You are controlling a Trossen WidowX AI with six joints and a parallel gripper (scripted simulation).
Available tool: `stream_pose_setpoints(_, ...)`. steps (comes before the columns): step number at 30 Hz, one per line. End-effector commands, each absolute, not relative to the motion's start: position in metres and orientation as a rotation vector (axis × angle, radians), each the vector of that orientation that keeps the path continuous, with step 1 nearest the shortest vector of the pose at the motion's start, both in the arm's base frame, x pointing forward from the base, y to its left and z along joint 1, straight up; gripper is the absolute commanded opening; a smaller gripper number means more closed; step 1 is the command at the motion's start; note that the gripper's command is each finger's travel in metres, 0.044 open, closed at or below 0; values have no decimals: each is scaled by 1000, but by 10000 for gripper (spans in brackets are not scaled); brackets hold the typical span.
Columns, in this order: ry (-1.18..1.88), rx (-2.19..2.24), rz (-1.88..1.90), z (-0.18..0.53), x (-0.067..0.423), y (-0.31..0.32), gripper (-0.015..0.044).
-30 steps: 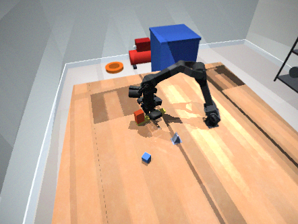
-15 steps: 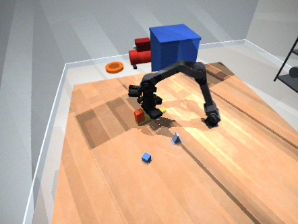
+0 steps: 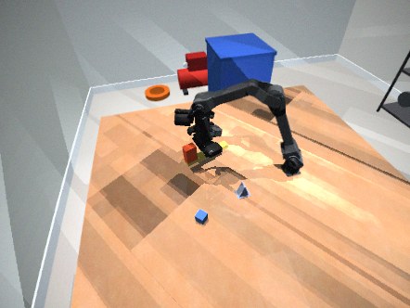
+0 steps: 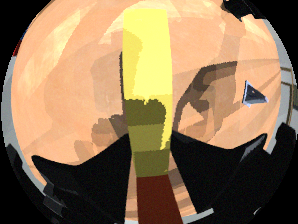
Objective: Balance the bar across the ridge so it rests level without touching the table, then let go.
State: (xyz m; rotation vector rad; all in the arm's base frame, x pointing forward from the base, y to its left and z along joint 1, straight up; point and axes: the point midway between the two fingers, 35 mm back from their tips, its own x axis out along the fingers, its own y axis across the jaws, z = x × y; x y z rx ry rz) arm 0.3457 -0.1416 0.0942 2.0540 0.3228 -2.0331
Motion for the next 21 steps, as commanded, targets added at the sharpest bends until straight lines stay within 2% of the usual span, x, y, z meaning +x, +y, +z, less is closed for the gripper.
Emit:
stream_pose_setpoints(1, 314, 2066, -2017, 111, 348, -142, 0)
stream_pose_setpoints(21, 314, 2067, -2017, 159, 342, -139, 0)
